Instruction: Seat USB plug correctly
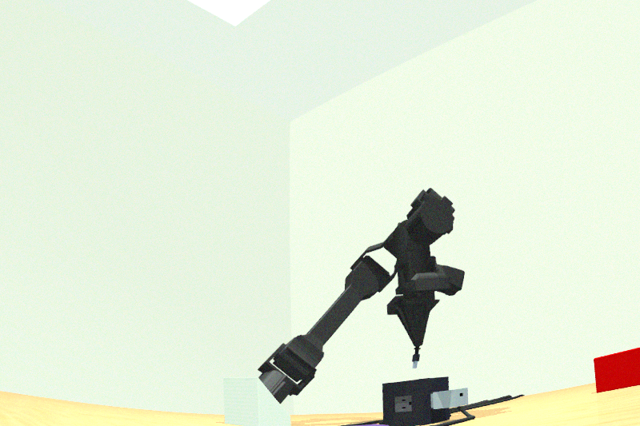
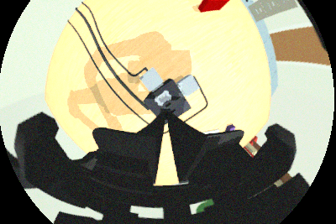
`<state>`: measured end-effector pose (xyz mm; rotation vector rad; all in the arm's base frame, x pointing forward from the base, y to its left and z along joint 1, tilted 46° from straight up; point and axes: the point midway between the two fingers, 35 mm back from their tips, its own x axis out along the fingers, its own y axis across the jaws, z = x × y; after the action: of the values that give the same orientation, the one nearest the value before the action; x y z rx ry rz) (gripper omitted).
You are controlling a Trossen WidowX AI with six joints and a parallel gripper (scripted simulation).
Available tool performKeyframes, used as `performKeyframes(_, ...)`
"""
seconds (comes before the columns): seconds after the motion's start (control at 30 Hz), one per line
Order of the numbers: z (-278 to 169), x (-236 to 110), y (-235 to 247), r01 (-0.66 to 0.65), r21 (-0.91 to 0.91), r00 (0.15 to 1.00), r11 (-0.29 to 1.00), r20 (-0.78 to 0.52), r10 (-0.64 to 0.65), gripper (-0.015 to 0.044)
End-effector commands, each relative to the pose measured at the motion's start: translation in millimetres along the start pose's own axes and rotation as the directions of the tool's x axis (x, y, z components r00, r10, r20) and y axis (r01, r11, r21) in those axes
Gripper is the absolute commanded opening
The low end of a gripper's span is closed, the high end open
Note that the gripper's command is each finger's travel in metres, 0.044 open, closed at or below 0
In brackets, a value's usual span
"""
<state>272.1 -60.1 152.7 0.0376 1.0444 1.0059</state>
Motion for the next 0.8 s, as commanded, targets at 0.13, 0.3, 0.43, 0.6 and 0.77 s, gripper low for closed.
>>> performKeyframes(0.13, -0.1, 0.1, -0.2, 0.001, -0.217, 1.0, 0.976, 0.0, -0.001, 0.0)
performKeyframes(0.3, -0.1, 0.1, -0.2, 0.001, -0.343, 1.0, 0.939, 0.0, -0.001, 0.0)
performKeyframes(0.43, -0.1, 0.1, -0.2, 0.001, -0.439, 1.0, 0.899, 0.0, -0.001, 0.0)
performKeyframes(0.6, -0.1, 0.2, -0.2, 0.001, -0.552, 1.0, 0.834, 0.0, -0.001, 0.0)
performKeyframes(0.77, -0.1, 0.2, -0.2, 0.0, -0.643, 1.0, 0.766, 0.0, -0.001, 0.0)
